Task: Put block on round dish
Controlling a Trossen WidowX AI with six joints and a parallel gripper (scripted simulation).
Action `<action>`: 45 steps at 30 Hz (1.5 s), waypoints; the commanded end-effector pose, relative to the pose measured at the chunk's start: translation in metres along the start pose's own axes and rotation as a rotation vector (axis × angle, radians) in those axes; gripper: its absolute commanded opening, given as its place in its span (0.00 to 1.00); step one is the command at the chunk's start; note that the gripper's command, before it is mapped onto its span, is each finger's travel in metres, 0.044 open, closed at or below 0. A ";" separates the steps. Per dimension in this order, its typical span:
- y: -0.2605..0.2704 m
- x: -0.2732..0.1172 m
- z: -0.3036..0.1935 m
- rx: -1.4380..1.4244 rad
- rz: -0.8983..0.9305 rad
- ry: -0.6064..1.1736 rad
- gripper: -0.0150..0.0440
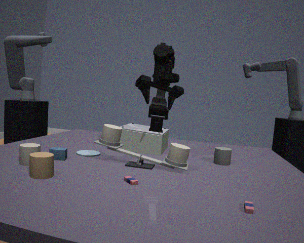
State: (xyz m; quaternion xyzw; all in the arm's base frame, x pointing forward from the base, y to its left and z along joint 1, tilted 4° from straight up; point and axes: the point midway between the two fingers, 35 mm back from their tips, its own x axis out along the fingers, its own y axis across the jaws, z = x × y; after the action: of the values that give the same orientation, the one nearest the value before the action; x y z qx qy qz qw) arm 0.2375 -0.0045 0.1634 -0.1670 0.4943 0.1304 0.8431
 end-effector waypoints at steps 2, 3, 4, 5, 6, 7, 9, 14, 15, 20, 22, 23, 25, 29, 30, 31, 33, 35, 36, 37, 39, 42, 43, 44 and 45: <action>0.004 0.014 0.014 -0.139 0.044 0.054 1.00; 0.005 0.017 0.016 -0.168 0.054 0.065 1.00; 0.006 0.020 0.019 -0.197 0.064 0.076 1.00; 0.007 0.024 0.022 -0.227 0.075 0.086 1.00; 0.009 0.027 0.024 -0.257 0.087 0.096 1.00; 0.010 0.031 0.027 -0.287 0.099 0.106 1.00; 0.013 0.038 0.032 -0.348 0.122 0.126 1.00; 0.023 0.058 0.044 -0.500 0.184 0.172 1.00; 0.025 0.062 0.046 -0.530 0.197 0.181 1.00; 0.037 0.084 0.055 -0.683 0.263 0.223 1.00; 0.043 0.094 0.058 -0.744 0.291 0.239 1.00; 0.046 0.098 0.060 -0.775 0.305 0.246 1.00; 0.052 0.108 0.062 -0.836 0.333 0.261 1.00; 0.060 0.120 0.064 -0.912 0.370 0.279 1.00; 0.060 0.120 0.064 -0.912 0.370 0.279 1.00; 0.060 0.120 0.064 -0.912 0.370 0.279 1.00; 0.060 0.120 0.064 -0.912 0.370 0.279 1.00; 0.061 0.125 0.063 -0.912 0.370 0.279 1.00; 0.062 0.130 0.061 -0.912 0.370 0.279 1.00; 0.063 0.133 0.059 -0.912 0.370 0.279 1.00; 0.063 0.134 0.059 -0.912 0.370 0.279 1.00; 0.063 0.136 0.058 -0.912 0.370 0.279 1.00; 0.064 0.138 0.057 -0.912 0.370 0.279 1.00; 0.064 0.139 0.057 -0.912 0.370 0.279 1.00; 0.064 0.141 0.056 -0.912 0.370 0.279 1.00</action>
State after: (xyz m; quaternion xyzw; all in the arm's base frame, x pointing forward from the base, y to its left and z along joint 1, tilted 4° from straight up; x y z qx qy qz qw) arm 0.3234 0.0848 0.0596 -0.4409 0.5177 0.4566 0.5737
